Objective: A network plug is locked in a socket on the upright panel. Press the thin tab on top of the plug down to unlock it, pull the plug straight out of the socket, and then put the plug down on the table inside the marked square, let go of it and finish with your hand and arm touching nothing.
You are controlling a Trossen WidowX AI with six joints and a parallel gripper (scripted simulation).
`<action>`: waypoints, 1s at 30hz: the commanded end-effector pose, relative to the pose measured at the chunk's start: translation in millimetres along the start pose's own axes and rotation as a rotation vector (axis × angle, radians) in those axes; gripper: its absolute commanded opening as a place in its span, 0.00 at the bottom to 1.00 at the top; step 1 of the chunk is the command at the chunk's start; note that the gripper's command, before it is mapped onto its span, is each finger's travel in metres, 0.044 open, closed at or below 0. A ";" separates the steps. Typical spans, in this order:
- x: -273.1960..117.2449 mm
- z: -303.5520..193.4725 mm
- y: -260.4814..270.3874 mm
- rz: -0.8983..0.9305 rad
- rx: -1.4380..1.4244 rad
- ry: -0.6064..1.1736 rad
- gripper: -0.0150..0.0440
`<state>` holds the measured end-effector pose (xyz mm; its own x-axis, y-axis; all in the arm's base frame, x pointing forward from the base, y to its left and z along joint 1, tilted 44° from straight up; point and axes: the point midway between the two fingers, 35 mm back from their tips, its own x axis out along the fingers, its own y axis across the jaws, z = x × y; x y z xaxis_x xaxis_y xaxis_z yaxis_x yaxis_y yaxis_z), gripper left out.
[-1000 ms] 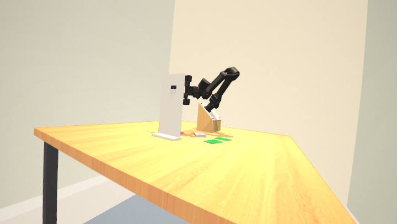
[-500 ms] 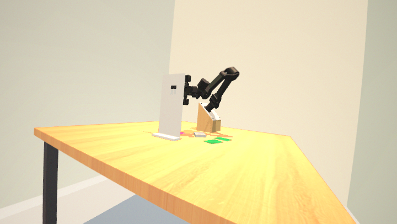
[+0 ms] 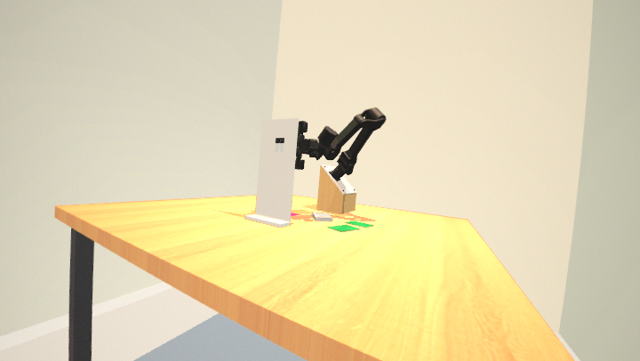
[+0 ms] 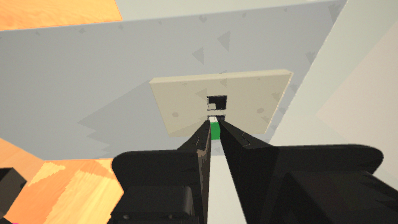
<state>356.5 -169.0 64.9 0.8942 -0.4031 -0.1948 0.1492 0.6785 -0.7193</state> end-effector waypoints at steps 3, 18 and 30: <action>-3.3 -1.3 0.2 0.000 0.005 0.004 0.25; -12.0 -3.1 0.3 0.000 0.005 0.004 0.25; -19.2 -5.3 0.4 0.001 0.005 0.005 0.25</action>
<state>339.7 -165.8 64.9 0.8906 -0.4095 -0.1980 0.1528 0.6793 -0.7178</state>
